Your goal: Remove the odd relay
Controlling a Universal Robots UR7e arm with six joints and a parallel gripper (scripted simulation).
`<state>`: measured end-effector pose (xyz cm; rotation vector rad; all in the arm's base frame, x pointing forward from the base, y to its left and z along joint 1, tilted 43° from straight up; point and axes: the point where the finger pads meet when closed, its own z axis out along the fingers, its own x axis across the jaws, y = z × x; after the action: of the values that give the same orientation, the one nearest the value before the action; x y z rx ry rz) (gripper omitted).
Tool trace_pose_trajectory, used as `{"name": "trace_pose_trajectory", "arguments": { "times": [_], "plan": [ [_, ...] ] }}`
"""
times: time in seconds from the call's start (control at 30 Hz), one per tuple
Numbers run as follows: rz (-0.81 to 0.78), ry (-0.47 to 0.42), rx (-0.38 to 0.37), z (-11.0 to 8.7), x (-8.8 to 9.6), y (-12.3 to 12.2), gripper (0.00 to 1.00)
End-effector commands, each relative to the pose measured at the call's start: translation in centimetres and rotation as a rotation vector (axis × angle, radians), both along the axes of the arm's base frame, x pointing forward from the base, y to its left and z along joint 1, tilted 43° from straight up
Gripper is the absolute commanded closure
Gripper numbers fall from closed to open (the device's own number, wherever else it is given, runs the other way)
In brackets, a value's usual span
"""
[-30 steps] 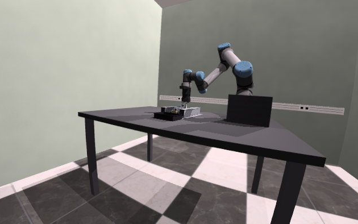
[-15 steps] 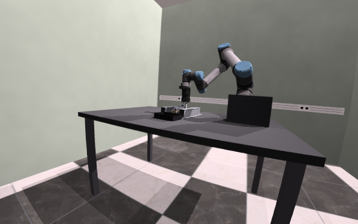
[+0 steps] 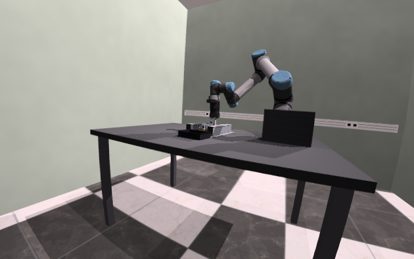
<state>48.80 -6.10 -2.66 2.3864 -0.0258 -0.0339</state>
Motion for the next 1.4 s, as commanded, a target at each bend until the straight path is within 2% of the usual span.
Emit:
{"name": "trace_pose_trajectory", "arguments": {
  "times": [0.0,0.67,1.1,1.37],
  "plan": [
    [-0.006,0.007,0.000,0.04,0.05,0.04,1.00],
    [-0.025,0.026,0.000,0.05,0.13,0.04,1.00],
    [0.029,-0.032,0.000,0.11,0.12,0.10,1.00],
    [0.033,-0.035,0.000,0.12,0.11,0.11,1.00]
  ]
}}
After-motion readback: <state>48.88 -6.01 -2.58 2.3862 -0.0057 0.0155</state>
